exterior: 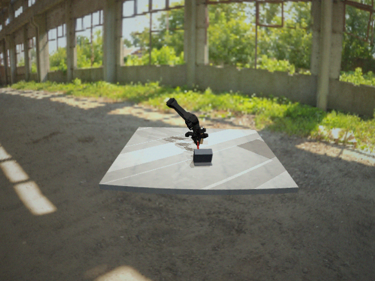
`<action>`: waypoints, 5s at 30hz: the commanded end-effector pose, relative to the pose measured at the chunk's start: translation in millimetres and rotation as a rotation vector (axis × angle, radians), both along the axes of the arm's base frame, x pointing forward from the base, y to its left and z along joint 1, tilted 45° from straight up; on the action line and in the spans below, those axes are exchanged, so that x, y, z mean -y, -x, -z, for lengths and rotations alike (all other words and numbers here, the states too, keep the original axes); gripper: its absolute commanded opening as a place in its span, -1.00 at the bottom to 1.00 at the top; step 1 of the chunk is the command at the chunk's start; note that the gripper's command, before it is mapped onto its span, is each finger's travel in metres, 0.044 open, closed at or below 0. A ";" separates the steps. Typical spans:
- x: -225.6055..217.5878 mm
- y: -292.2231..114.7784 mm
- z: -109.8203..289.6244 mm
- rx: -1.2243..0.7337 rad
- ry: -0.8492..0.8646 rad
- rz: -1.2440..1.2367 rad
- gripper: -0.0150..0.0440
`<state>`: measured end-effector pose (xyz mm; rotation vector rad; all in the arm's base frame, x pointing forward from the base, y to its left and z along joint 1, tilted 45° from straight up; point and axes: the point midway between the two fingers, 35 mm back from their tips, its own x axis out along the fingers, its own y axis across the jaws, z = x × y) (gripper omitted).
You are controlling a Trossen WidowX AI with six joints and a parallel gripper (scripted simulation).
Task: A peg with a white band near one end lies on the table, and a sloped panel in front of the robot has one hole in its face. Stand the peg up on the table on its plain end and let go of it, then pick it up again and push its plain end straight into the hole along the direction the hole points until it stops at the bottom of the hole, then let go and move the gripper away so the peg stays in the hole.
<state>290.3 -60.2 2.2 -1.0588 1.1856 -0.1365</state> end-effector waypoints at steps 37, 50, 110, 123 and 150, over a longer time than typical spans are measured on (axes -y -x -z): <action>-13.9 -0.6 9.2 0.111 0.026 -0.145 -0.49; -18.2 0.5 8.6 0.151 0.038 -0.190 -0.49; -17.5 -23.4 14.6 0.273 0.049 -0.311 -0.49; -14.5 -30.0 17.3 0.296 0.054 -0.332 -0.49; -7.8 -38.4 22.6 0.341 0.062 -0.363 -0.49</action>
